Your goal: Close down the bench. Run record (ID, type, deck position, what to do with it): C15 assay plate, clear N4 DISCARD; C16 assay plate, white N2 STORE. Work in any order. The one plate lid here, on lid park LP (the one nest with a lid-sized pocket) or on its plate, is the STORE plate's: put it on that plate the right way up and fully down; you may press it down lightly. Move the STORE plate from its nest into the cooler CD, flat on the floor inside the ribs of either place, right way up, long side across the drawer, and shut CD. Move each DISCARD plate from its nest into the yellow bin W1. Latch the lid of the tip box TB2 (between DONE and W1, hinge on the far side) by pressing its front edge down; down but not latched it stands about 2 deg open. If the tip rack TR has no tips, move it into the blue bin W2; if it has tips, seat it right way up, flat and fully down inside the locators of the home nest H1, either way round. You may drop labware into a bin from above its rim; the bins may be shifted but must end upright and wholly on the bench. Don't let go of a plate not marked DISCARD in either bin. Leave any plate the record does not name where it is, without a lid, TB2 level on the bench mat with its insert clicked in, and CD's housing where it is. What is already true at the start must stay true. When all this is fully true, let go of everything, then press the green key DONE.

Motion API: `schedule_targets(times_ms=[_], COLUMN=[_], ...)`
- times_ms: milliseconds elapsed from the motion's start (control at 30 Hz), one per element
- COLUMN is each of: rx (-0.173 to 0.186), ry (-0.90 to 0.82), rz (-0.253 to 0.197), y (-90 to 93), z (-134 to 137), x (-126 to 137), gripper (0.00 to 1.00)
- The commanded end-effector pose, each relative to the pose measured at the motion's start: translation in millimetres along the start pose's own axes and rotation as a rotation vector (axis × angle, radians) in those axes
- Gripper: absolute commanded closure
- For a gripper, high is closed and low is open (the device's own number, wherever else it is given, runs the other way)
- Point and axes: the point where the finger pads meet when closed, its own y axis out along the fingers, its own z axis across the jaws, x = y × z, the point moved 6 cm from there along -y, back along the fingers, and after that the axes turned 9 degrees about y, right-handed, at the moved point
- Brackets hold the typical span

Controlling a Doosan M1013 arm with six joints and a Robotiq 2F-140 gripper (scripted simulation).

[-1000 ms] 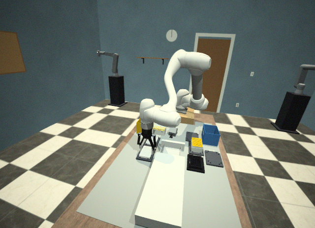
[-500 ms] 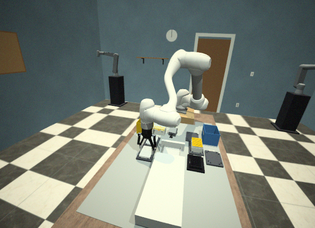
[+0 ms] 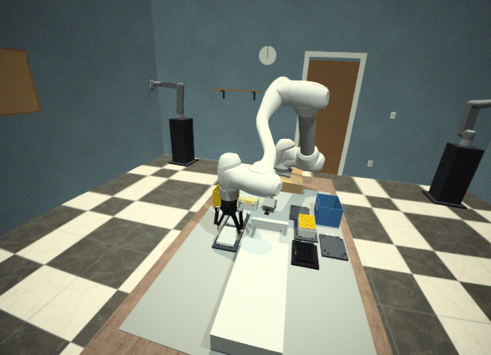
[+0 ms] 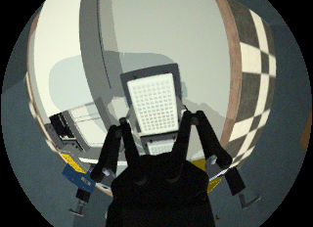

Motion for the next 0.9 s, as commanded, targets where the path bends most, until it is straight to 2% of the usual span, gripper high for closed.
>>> schedule_targets(times_ms=[0,500,867], rx=[0.0,0.0,0.0], ry=[0.0,0.0,0.0], rz=[0.0,0.0,0.0], y=[-1.3,-5.6,-17.6], z=[0.0,0.0,0.0], x=[0.0,0.0,0.0], gripper=[1.0,1.0,1.0])
